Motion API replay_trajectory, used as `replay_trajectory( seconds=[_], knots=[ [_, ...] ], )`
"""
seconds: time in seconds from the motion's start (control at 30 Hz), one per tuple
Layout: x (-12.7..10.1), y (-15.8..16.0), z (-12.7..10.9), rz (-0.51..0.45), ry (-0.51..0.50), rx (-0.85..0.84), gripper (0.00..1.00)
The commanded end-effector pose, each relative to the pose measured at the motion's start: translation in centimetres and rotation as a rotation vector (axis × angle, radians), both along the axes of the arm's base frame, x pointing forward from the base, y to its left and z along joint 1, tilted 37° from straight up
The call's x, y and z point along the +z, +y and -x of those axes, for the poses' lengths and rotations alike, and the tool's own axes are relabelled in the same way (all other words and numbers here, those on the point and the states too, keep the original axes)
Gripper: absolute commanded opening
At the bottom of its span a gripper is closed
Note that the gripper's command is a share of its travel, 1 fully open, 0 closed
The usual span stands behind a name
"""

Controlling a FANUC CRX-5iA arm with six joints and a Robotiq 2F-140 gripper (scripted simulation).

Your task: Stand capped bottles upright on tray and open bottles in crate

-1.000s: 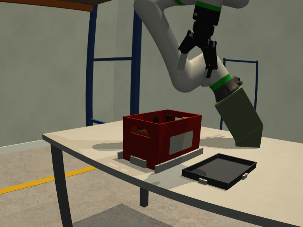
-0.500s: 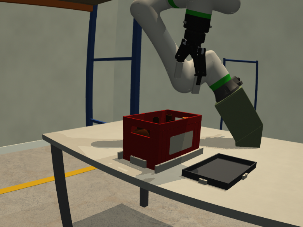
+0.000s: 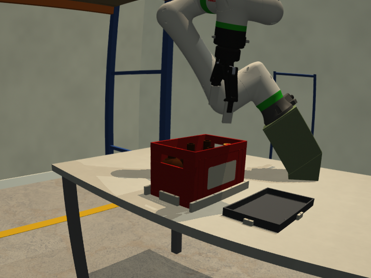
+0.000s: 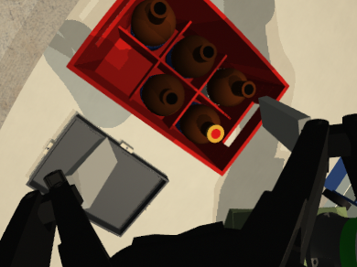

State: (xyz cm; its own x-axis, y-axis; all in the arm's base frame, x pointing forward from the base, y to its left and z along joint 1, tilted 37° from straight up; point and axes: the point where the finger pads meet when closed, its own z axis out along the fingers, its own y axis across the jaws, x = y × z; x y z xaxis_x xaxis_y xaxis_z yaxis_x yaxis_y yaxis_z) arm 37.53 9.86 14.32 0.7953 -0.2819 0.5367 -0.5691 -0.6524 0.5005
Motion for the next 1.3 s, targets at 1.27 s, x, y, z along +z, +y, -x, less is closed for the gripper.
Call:
replay_trajectory(
  seconds=[1.27],
  knots=[
    [0.6,-9.3,-2.5,-0.225,-0.295,-0.274,1.0]
  ],
)
